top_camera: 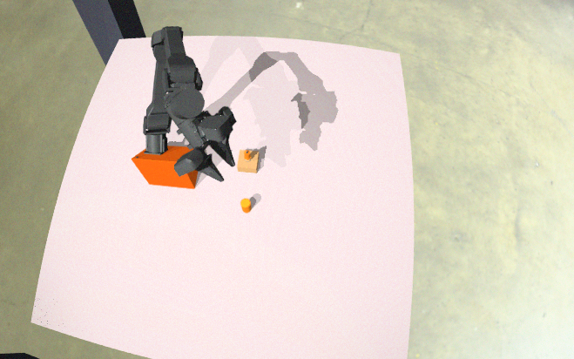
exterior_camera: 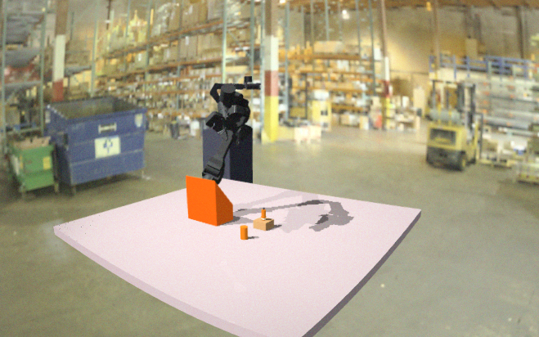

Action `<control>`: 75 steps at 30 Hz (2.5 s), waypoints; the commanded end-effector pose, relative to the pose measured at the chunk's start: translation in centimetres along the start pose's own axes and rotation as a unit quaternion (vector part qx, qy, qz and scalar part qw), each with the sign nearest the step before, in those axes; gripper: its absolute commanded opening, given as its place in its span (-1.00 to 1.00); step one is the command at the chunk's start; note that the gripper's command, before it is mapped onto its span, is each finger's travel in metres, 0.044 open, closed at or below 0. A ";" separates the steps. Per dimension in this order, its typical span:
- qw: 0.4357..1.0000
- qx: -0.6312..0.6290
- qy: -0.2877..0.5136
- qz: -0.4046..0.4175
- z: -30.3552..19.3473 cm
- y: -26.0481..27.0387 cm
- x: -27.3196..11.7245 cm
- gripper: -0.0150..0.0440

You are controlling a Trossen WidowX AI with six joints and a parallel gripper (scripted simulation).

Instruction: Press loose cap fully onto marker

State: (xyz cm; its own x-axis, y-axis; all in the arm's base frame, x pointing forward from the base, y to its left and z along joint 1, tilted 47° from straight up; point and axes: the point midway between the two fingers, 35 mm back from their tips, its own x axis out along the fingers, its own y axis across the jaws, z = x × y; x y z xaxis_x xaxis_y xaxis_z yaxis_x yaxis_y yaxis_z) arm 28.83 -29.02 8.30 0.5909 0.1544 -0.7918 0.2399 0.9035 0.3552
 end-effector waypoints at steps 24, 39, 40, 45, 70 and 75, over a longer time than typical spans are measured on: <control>0.893 -0.166 0.307 0.285 -16.0 15.8 17.8 0.35; 0.892 -0.166 0.307 0.286 -17.6 16.8 19.7 0.35; 0.893 -0.166 0.307 0.286 -17.7 16.8 19.8 0.35; 0.893 -0.165 0.307 0.286 -18.2 17.2 20.4 0.35; 0.892 -0.165 0.307 0.287 -20.5 18.7 22.4 0.17; 0.892 -0.165 0.307 0.287 -20.5 18.7 22.4 -0.01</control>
State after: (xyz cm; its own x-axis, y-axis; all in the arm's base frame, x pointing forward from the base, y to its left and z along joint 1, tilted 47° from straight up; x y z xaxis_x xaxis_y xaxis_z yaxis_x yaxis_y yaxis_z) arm 30.75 -0.53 -13.02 -0.0175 0.7252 -0.6883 -0.2706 0.6592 0.7015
